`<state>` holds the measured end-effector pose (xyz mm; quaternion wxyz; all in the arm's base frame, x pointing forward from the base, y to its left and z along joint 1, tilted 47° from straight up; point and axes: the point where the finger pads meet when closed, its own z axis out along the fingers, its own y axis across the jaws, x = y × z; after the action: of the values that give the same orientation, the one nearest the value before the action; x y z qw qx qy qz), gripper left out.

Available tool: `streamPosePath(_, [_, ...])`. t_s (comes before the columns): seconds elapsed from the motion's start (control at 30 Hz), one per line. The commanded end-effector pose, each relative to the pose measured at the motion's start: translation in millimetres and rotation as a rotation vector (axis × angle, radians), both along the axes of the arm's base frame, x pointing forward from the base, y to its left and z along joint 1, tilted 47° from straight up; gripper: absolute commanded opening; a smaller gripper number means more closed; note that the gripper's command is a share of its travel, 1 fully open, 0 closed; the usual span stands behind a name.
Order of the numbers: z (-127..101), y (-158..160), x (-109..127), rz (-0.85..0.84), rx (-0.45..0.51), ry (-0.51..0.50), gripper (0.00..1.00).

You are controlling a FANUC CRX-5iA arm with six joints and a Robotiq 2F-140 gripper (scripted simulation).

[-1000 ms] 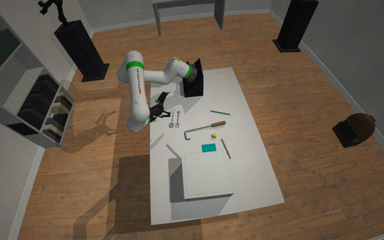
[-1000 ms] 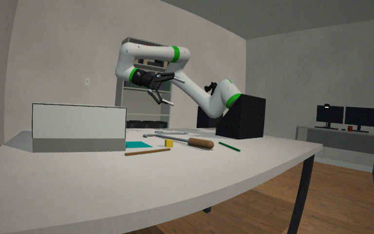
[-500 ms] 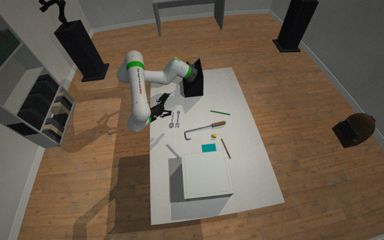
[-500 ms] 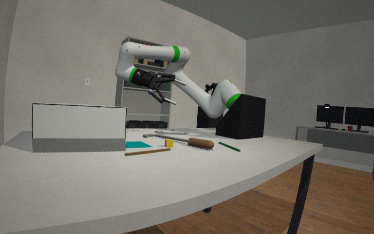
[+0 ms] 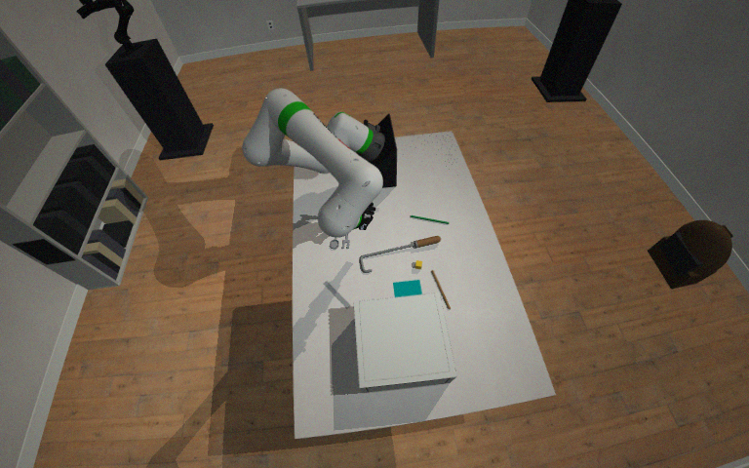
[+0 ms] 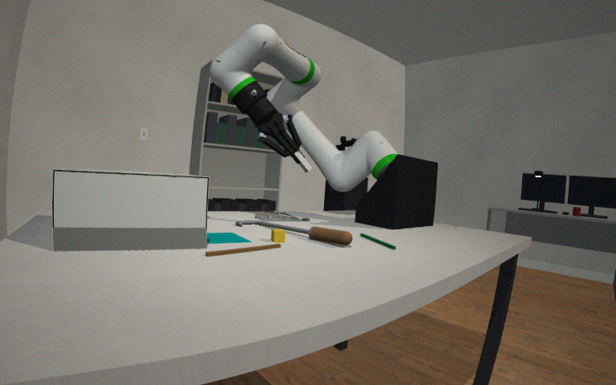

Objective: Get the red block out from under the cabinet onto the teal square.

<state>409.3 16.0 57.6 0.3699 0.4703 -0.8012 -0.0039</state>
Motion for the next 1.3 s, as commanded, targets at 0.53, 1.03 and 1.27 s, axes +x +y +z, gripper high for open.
streamPosePath(0.53, [-162.5,167.5,54.3,0.719,-0.235,-0.288,0.00])
streamPosePath(1.03, [-162.7,167.7,54.3,0.720,-0.235,-0.288,0.00])
streamPosePath(1.27, [-162.7,167.7,54.3,0.720,-0.235,-0.288,0.00])
